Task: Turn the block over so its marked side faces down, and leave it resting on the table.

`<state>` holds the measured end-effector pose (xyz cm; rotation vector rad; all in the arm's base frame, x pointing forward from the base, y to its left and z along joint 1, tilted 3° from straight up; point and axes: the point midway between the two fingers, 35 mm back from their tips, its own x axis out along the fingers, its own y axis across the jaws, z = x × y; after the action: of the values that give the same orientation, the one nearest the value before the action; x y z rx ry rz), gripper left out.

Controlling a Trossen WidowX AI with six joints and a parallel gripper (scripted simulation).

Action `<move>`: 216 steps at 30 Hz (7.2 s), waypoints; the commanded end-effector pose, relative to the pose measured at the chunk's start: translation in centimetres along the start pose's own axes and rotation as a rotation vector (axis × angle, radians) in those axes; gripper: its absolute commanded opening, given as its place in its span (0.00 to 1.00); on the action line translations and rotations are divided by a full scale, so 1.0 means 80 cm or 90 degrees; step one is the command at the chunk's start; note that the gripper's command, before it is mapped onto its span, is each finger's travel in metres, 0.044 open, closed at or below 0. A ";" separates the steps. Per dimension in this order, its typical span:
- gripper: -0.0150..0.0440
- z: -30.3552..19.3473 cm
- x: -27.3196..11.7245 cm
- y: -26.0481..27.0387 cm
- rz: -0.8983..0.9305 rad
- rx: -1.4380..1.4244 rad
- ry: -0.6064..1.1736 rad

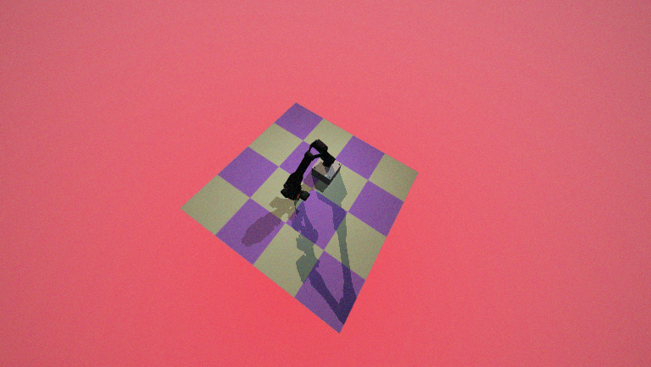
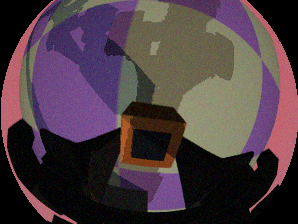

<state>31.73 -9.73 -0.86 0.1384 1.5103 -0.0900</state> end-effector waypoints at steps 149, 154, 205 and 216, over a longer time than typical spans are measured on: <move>0.25 -0.007 0.032 -0.001 -0.007 -0.006 -0.683; 0.25 -0.007 0.032 -0.001 -0.007 -0.006 -0.683; 1.00 -0.007 0.033 -0.001 -0.009 -0.005 -0.679; 1.00 0.010 0.014 -0.009 -0.009 0.001 -0.527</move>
<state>31.98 -10.09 -3.77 0.0829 0.5880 -0.1386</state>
